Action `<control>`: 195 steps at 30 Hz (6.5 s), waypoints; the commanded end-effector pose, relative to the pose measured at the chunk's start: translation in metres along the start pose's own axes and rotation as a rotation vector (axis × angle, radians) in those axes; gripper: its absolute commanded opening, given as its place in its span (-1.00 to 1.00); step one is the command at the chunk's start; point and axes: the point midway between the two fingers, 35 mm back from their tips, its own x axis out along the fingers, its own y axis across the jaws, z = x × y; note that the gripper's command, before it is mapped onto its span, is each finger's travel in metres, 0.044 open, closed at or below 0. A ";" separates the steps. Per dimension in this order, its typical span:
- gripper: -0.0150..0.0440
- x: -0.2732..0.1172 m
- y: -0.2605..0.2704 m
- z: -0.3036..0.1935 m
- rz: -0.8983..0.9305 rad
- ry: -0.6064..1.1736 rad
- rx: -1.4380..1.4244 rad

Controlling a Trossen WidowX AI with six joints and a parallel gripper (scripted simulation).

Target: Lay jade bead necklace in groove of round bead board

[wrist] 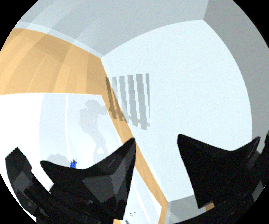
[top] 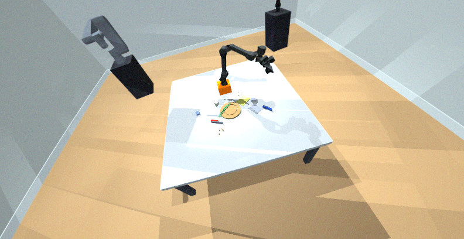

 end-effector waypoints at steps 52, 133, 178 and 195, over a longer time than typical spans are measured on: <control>0.19 0.062 0.031 -0.401 0.507 0.868 0.326; 0.19 -0.058 0.095 -0.560 0.726 1.329 1.011; -0.49 -0.060 0.075 -0.551 0.725 1.329 1.009; -0.49 -0.059 0.087 -0.514 0.729 1.328 1.013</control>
